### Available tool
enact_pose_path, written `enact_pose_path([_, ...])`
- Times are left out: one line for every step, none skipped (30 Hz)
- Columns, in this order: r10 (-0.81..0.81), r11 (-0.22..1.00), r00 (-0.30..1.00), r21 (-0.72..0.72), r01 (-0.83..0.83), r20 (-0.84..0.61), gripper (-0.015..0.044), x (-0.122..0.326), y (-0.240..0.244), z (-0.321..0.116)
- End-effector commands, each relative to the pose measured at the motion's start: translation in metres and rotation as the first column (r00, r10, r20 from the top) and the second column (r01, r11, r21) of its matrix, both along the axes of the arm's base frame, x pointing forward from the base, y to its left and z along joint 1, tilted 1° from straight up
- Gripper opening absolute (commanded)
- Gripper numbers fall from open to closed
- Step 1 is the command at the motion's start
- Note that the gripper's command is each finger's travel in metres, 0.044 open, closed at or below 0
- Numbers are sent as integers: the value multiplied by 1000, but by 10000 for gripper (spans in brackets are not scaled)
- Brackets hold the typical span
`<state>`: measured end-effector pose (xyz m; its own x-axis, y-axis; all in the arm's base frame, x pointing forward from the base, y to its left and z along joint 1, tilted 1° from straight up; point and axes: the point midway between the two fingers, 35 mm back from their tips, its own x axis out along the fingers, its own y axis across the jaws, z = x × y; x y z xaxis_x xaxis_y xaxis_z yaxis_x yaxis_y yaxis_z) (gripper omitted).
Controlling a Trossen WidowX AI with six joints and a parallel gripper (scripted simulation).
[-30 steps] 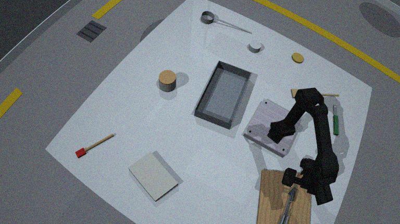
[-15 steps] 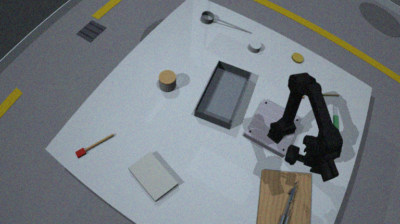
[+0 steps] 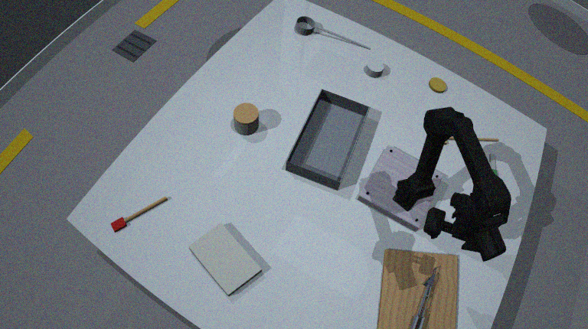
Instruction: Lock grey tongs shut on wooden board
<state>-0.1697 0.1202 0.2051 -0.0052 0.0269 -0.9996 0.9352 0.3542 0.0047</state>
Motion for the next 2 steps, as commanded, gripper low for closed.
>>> enact_pose_path([-2, 1000, 1000, 0, 2, -1, 440, -1, 1, 2])
enact_pose_path([-2, 1000, 1000, 0, 2, -1, 440, -1, 1, 2])
